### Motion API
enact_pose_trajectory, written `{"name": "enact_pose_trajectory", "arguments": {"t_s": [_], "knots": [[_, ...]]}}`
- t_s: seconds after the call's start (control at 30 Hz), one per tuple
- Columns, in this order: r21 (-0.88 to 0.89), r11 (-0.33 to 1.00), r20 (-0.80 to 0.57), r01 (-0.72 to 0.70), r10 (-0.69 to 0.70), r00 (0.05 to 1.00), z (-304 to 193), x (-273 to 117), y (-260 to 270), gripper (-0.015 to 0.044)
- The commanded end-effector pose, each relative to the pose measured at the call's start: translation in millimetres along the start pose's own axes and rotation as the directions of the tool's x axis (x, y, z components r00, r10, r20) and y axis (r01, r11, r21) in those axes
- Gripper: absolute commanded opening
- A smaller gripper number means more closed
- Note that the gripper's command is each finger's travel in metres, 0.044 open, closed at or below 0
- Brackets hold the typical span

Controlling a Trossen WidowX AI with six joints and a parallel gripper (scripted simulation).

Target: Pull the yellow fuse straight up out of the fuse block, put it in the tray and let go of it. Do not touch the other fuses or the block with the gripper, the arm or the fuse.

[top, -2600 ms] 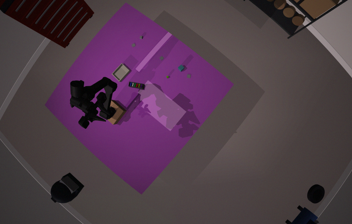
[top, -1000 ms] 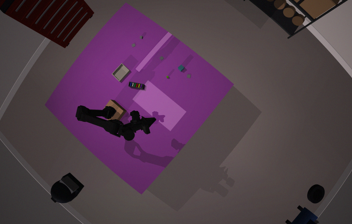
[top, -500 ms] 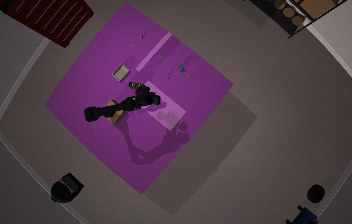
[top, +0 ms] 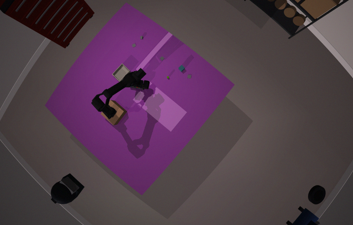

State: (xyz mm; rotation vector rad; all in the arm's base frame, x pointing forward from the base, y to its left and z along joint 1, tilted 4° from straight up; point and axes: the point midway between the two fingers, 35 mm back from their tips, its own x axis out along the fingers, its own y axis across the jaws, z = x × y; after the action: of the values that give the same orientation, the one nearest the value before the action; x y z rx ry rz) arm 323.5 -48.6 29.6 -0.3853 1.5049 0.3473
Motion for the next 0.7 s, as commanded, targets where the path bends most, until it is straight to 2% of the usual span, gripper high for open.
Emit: {"name": "enact_pose_trajectory", "arguments": {"t_s": [0.0, 0.67], "knots": [[0.007, 1.0, -0.065, 0.004, -0.004, 0.998, -2.7, 8.3, 10.2, 0.0067], [0.007, 1.0, -0.065, 0.004, -0.004, 0.998, -6.3, 21.3, 10.7, 0.0067]]}}
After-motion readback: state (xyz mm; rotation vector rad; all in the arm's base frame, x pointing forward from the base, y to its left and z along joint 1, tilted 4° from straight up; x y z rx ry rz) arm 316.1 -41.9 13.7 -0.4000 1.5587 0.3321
